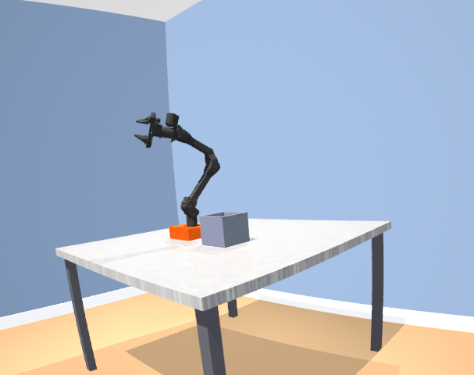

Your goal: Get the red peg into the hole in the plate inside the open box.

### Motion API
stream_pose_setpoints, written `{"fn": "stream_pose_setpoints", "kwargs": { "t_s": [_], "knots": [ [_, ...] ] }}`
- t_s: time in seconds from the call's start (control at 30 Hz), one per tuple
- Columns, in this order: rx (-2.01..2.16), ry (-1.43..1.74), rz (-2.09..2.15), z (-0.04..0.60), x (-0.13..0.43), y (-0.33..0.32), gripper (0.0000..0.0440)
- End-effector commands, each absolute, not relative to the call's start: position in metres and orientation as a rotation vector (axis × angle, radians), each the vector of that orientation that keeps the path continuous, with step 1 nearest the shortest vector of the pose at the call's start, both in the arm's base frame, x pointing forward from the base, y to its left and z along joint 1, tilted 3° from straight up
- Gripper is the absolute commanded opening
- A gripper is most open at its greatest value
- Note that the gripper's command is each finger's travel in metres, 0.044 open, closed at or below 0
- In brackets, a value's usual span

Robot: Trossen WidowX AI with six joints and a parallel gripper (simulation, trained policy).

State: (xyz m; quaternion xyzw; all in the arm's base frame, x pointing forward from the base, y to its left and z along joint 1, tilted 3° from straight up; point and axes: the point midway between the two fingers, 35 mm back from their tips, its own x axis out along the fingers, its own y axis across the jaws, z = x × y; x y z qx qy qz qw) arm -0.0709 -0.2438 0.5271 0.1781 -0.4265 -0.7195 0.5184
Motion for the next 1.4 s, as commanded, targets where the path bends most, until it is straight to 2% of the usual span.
{"fn": "stream_pose_setpoints", "kwargs": {
  "t_s": [0.0,0.03,0.6,1.37],
  "knots": [
    [0.438,-1.022,-1.726,0.526,-0.070,-0.244,0.0425],
    [0.454,-1.018,-1.719,0.524,-0.067,-0.245,0.0440],
    [0.861,-1.044,-1.320,0.514,0.021,-0.250,0.0440],
    [1.398,-0.915,-0.872,0.492,0.128,-0.216,0.0440]
  ]
}}
